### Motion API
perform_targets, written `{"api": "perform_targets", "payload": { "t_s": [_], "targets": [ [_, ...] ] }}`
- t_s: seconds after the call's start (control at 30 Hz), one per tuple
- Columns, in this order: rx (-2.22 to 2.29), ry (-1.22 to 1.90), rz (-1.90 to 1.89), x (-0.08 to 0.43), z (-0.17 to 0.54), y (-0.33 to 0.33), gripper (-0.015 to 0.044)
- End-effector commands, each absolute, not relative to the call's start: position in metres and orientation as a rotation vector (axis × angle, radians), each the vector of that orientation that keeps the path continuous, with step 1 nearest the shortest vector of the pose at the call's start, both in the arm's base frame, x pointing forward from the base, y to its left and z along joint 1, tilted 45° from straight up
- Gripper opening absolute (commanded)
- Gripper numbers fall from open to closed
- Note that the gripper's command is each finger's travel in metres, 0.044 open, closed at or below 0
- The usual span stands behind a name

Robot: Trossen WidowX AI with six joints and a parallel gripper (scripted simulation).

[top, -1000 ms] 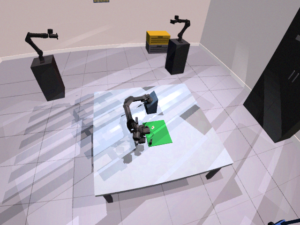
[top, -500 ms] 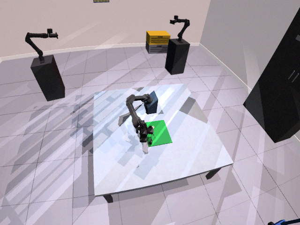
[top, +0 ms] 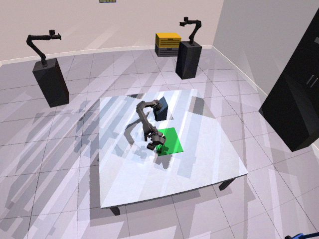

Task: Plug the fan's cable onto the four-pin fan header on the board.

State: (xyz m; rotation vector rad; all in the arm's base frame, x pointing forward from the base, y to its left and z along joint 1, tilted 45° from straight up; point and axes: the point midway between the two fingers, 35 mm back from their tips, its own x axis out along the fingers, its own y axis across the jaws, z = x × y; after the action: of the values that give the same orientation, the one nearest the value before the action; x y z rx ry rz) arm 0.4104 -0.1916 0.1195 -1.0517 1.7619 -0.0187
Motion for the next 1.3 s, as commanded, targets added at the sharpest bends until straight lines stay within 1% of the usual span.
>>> {"api": "perform_targets", "payload": {
  "t_s": [0.0, 0.23, 0.37, 0.93, 1.03, 1.27],
  "targets": [
    [-0.726, 1.665, -0.427, 0.425, 0.12, -0.166, 0.044],
    [-0.325, 1.429, -0.878, 0.439, 0.125, -0.13, 0.044],
    [-0.19, 1.327, -1.014, 0.443, 0.127, -0.118, 0.044],
    [-0.182, 1.32, -1.021, 0.443, 0.125, -0.118, 0.044],
    [-0.181, 1.32, -1.021, 0.444, 0.112, -0.132, 0.044],
    [-0.185, 1.318, -1.025, 0.434, 0.059, -0.186, 0.044]
  ]
}}
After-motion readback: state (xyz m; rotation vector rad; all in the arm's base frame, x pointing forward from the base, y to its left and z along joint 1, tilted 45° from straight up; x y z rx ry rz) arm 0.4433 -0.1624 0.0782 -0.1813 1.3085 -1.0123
